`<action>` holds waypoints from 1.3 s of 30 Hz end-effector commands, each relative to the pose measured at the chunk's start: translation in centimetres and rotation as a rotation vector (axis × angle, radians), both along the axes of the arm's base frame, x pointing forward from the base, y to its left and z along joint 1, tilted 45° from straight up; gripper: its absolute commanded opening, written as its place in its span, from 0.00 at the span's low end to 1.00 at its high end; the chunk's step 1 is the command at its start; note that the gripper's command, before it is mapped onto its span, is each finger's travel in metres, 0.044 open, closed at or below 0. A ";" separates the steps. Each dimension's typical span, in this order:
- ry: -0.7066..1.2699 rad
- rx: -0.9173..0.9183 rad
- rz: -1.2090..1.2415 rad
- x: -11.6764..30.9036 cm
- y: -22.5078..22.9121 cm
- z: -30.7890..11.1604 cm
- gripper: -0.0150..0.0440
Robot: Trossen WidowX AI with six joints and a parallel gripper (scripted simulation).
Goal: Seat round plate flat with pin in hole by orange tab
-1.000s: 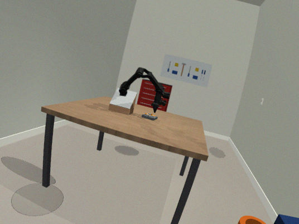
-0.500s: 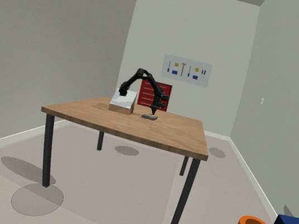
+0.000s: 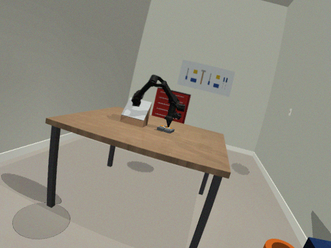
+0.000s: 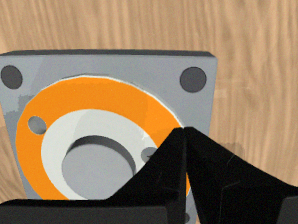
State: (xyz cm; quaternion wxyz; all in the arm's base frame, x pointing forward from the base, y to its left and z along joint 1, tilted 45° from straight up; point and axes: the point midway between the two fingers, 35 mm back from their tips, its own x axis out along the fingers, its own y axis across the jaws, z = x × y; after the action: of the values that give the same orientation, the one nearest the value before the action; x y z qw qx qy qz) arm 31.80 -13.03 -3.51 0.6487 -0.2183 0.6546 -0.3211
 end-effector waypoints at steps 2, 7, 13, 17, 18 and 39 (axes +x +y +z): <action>0.015 -0.003 -0.001 -0.8 -0.1 0.0 0.25; 0.015 -0.003 -0.001 -1.0 -0.2 0.1 0.25; 0.015 -0.003 -0.001 -1.2 -0.1 0.1 0.25; 0.016 -0.003 -0.001 -1.3 -0.1 0.1 0.25; 0.016 -0.003 -0.001 -1.4 -0.1 0.1 0.25; 0.016 -0.003 -0.001 -2.0 -0.2 0.1 0.25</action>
State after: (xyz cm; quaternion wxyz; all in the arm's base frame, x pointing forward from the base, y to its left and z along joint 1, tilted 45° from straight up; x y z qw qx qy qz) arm 30.27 -13.14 -3.27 0.6472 -0.2195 0.6552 -0.3222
